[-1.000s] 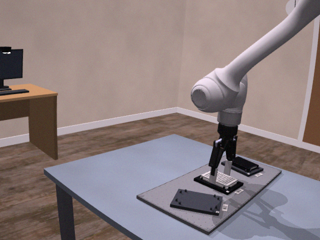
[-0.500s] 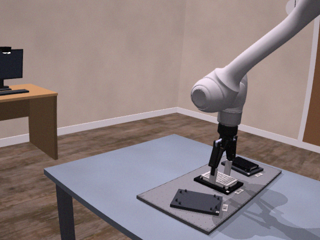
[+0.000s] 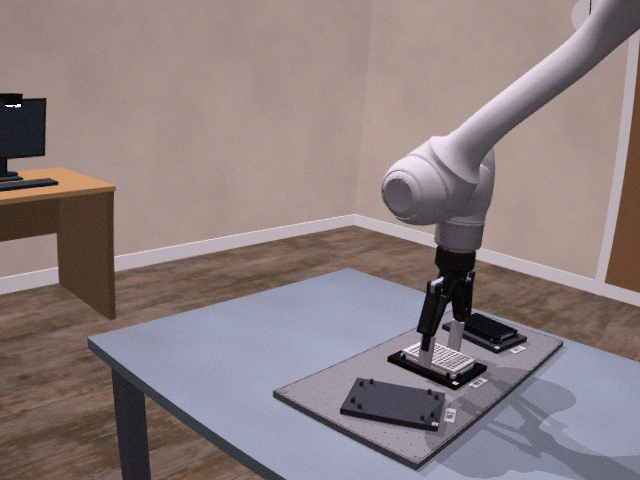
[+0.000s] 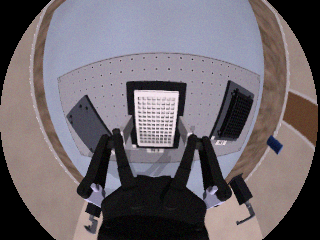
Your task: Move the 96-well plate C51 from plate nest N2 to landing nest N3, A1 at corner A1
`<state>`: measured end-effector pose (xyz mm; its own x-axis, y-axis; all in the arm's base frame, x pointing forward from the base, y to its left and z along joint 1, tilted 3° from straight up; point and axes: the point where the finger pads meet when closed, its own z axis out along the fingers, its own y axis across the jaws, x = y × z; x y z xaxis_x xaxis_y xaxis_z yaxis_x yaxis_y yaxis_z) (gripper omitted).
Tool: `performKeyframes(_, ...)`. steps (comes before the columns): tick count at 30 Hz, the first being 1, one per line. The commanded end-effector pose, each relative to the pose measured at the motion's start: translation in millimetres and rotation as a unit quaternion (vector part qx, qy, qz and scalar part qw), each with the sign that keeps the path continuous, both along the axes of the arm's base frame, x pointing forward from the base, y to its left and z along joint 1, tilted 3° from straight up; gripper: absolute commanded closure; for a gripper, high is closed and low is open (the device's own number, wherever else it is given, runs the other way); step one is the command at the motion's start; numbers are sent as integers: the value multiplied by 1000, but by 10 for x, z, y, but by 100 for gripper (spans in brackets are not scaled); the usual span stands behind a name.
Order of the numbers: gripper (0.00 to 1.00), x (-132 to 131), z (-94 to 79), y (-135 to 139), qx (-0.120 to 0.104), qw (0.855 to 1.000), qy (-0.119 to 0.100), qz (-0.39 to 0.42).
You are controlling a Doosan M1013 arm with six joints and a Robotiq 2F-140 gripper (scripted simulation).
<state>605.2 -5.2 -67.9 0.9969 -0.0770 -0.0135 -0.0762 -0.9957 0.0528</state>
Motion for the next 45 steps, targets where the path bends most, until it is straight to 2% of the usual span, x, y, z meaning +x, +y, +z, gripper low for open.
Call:
performKeyframes(1, 34, 0, 1, 1, 0, 1000, 0, 0)
performKeyframes(28, 34, 0, 10, 1, 0, 1000, 0, 0)
performKeyframes(45, 34, 2, 132, 7, 0, 1000, 0, 0)
